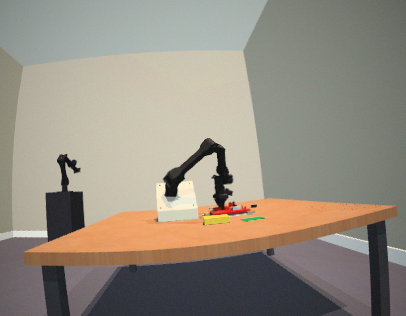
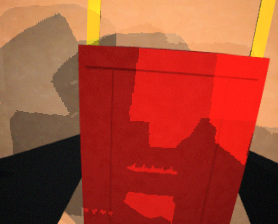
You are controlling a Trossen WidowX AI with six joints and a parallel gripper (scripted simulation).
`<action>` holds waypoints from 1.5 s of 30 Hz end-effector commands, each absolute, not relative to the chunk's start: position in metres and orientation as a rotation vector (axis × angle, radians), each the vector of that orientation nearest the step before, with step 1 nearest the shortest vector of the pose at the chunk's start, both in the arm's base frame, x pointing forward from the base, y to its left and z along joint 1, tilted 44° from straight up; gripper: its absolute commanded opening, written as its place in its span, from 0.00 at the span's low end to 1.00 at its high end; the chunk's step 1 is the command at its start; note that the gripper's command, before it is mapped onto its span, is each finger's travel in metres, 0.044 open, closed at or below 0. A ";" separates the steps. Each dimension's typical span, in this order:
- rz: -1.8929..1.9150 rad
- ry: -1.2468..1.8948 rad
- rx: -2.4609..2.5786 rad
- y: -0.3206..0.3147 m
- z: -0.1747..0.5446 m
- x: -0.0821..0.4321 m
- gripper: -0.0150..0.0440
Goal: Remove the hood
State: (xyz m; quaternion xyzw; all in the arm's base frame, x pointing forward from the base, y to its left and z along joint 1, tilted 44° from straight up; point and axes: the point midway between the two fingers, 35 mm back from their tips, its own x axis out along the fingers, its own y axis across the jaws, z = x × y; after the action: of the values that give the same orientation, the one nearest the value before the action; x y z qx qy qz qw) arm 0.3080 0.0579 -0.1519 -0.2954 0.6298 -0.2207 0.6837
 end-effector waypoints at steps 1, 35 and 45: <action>-0.495 1.412 -0.662 0.058 -0.152 0.308 0.30; -0.499 1.415 -0.665 0.108 -0.100 0.301 1.00; -0.499 1.415 -0.665 0.108 -0.100 0.301 1.00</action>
State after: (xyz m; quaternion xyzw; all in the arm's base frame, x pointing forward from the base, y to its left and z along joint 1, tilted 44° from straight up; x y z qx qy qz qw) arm 0.3013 0.1084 -0.0994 -0.2988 0.6294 -0.2211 0.6824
